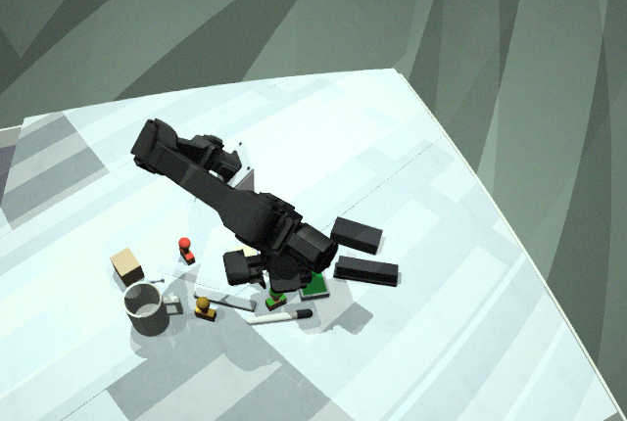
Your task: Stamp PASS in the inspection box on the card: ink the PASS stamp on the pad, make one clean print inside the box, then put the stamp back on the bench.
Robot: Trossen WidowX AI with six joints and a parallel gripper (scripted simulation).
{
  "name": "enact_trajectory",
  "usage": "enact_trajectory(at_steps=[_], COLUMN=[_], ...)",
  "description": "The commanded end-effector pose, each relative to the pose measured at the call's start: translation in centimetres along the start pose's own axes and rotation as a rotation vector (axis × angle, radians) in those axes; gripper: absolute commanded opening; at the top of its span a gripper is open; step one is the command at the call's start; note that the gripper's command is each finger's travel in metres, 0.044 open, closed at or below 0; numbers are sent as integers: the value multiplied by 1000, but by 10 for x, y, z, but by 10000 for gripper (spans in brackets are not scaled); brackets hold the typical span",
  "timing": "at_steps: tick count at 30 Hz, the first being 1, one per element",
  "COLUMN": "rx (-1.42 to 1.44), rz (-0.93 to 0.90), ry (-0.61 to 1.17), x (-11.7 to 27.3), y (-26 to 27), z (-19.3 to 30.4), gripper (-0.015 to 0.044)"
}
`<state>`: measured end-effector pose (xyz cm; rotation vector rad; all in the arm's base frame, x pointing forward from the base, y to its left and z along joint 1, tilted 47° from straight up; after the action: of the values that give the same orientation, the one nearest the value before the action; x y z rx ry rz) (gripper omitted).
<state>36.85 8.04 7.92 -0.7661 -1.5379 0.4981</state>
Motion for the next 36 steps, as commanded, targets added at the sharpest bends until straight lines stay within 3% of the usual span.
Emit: enact_trajectory(at_steps=[1, 36], rx=[8, -1], rz=[6, 4], ry=[0, 0], x=[-7, -54], y=[0, -1], z=[0, -1], gripper=[217, 204])
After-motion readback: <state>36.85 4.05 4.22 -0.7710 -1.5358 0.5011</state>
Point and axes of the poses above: the point midway between the two fingers, 35 mm back from their tips, its own x axis back along the fingers, its own y axis across the jaws, z = x × y, the point moved 6 cm from there along x, back along the fingers, and after that the axes turned 5 degrees about -x, right-handed, at the moved point
